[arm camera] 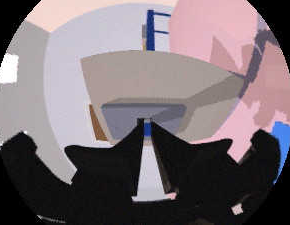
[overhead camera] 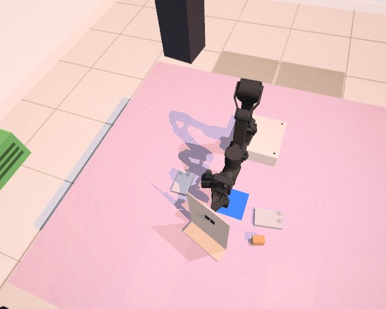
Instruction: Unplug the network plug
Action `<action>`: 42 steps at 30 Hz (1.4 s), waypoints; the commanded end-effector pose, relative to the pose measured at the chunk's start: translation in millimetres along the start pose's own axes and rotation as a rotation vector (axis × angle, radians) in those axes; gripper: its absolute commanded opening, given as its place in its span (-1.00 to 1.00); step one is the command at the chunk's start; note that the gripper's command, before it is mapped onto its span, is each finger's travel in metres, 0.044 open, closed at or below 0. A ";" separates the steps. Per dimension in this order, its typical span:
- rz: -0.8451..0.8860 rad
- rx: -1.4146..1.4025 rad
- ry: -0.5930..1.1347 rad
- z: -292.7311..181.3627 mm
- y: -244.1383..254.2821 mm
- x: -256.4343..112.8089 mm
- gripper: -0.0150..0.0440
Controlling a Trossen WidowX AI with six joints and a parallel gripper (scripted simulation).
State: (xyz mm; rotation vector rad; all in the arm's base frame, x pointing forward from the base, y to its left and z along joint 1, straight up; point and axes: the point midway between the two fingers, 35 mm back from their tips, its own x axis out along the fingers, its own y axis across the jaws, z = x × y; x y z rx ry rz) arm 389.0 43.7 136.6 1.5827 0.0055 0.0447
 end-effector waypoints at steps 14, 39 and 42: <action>-0.002 -0.005 0.004 -1.9 -0.7 -6.6 -0.49; -0.004 -0.004 0.004 -7.3 -1.1 -22.6 -0.49; -0.004 -0.004 0.004 -8.1 -1.1 -24.6 -0.49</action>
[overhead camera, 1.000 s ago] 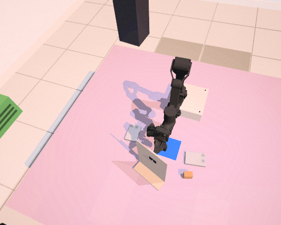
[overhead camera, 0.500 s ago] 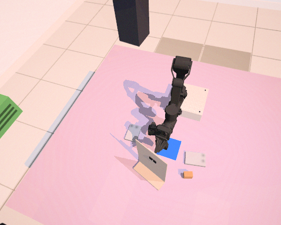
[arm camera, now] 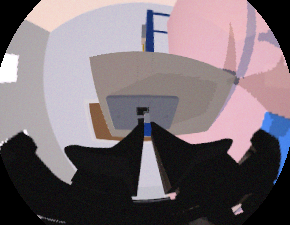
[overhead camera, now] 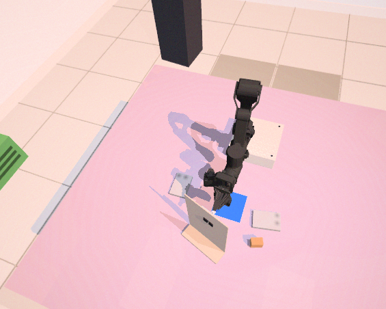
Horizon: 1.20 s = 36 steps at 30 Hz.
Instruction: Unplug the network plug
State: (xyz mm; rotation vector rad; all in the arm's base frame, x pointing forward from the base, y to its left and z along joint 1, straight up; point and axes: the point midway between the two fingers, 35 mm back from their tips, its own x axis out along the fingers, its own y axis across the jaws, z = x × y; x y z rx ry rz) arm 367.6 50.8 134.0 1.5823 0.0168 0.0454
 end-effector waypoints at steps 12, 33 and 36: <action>0.002 -0.004 -0.004 -3.9 0.7 -11.4 -0.49; 0.001 -0.003 -0.004 -10.1 0.4 -25.3 -0.49; 0.001 -0.003 -0.004 -11.0 0.3 -27.3 -0.49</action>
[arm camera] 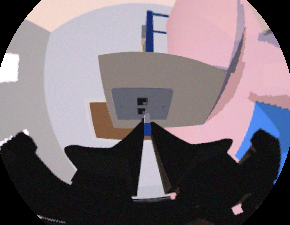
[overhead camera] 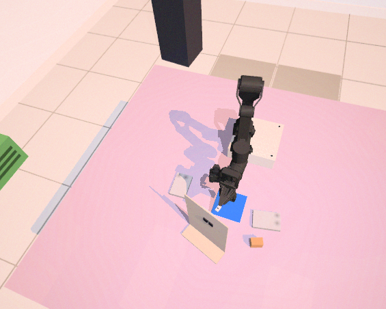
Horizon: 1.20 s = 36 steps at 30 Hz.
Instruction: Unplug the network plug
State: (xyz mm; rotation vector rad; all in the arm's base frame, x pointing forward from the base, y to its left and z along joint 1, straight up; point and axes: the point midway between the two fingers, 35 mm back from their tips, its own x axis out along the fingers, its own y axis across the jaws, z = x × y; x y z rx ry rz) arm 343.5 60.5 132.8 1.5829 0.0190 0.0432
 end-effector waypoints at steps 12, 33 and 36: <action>0.003 -0.003 -0.004 -4.0 0.9 -11.4 -0.49; 0.000 0.000 -0.001 -7.4 12.5 -15.9 -0.49; 0.000 0.000 -0.001 -7.6 16.5 -16.7 -0.49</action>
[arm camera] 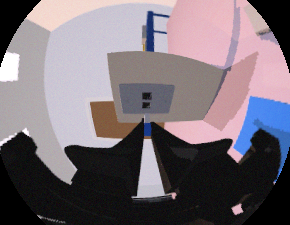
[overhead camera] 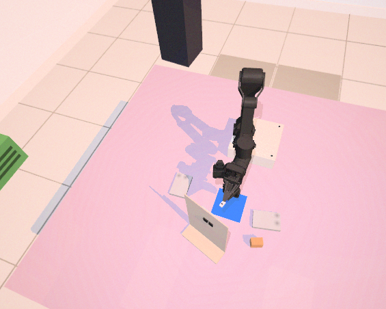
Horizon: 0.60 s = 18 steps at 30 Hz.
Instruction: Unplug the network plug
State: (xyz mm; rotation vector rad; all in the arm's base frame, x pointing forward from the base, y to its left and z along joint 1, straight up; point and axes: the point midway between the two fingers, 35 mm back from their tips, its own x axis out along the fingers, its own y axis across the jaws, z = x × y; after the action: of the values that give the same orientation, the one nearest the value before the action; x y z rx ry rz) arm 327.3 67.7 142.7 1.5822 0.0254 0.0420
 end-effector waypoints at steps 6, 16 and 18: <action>0.005 0.000 -0.005 0.2 14.6 -3.1 -0.49; 0.006 -0.001 -0.006 0.4 27.9 -8.0 -0.49; 0.006 -0.001 -0.006 0.5 30.5 -9.2 -0.49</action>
State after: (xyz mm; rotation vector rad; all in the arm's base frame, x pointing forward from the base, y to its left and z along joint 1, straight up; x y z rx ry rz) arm 320.2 67.4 166.5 1.5829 0.0231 0.0422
